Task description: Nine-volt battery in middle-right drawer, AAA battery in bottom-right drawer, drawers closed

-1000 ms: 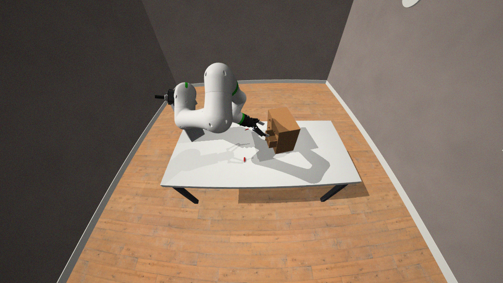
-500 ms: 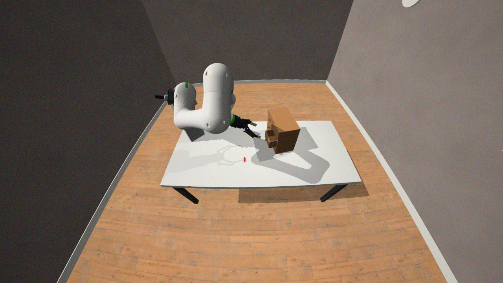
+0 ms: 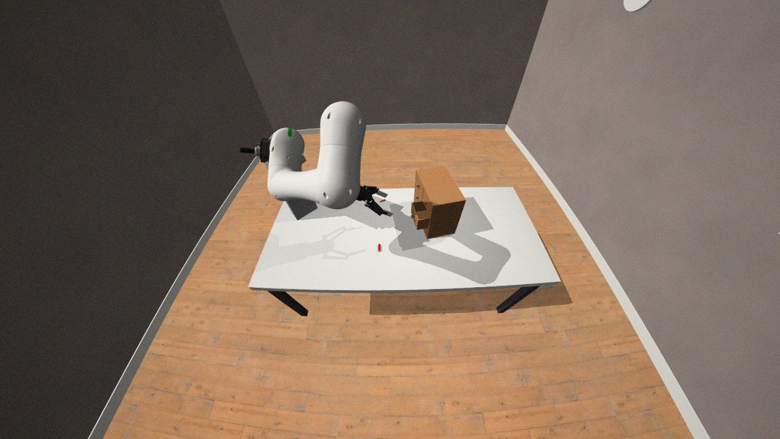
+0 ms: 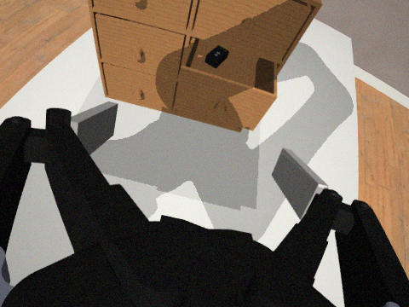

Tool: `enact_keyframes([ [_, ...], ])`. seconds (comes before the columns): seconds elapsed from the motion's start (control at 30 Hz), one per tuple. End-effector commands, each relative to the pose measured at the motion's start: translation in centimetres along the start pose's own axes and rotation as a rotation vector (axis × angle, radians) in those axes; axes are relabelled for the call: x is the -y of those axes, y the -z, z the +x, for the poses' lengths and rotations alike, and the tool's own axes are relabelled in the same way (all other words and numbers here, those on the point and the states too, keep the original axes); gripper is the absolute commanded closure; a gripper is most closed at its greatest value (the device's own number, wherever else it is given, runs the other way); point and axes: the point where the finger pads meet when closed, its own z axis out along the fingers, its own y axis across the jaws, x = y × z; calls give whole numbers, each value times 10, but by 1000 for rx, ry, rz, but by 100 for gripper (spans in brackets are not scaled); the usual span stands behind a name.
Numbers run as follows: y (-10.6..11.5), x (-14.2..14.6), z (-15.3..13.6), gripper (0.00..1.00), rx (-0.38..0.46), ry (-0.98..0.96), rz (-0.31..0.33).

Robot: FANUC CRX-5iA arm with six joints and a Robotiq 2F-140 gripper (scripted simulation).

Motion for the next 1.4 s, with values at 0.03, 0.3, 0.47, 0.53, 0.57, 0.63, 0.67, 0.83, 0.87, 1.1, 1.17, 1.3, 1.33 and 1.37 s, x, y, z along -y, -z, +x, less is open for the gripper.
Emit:
enact_keyframes([
  [0.03, 5, 0, -4, 0, -1, 0, 0],
  [0.3, 7, 0, -5, 0, -1, 0, 0],
  [0.47, 3, 14, -1, 0, -5, -28, 43],
  [0.53, -3, 35, 5, 0, -8, -68, 109],
  [0.57, -6, 50, 10, 0, -8, -95, 155],
  [0.63, -9, 87, 20, 0, 2, -157, 274],
  [0.67, -9, 87, 20, 0, 2, -157, 274],
  [0.83, -4, 156, 34, 0, 65, -246, 498],
  [0.87, -4, 156, 34, 0, 65, -246, 498],
  [1.1, 19, 220, 36, 0, 214, -289, 720],
  [1.17, 30, 235, 32, 0, 284, -286, 777],
  [1.3, 58, 250, 7, 0, 504, -232, 841],
  [1.33, 64, 244, -3, 0, 553, -210, 821],
  [1.37, 68, 233, -12, 0, 595, -189, 795],
])
